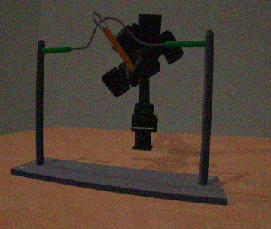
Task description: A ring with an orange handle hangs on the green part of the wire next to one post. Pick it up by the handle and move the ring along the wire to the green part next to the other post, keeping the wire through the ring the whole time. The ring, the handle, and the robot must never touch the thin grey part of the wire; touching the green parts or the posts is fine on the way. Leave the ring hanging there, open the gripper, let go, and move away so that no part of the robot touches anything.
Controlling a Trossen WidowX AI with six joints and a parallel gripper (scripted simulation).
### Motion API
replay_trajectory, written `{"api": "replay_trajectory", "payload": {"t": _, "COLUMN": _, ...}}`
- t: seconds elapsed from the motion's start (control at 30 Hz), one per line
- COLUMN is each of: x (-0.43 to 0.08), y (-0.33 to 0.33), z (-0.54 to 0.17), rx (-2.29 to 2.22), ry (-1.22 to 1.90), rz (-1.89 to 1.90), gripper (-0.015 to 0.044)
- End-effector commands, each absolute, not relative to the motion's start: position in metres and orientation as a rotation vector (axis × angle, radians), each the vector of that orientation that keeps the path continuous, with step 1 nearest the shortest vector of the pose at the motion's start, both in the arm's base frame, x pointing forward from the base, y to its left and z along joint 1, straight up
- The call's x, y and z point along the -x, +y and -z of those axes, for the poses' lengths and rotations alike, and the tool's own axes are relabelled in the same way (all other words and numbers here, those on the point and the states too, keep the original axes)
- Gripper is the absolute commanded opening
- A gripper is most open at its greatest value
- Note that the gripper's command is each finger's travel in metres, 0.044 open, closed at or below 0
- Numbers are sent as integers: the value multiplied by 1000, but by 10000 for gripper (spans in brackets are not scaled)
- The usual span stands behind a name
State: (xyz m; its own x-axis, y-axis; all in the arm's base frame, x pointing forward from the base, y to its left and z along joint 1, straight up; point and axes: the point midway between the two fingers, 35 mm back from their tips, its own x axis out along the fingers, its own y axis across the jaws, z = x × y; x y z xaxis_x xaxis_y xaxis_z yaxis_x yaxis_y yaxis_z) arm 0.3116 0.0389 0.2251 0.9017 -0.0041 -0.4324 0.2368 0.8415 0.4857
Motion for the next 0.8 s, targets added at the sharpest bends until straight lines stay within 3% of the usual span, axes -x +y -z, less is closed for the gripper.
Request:
{"api": "replay_trajectory", "payload": {"t": 0.0, "x": -309, "y": 31, "z": -219, "rx": -447, "ry": 438, "rz": 104, "gripper": -150}}
{"api": "replay_trajectory", "payload": {"t": 0.77, "x": -308, "y": -25, "z": -212, "rx": 203, "ry": 427, "rz": -48, "gripper": -150}}
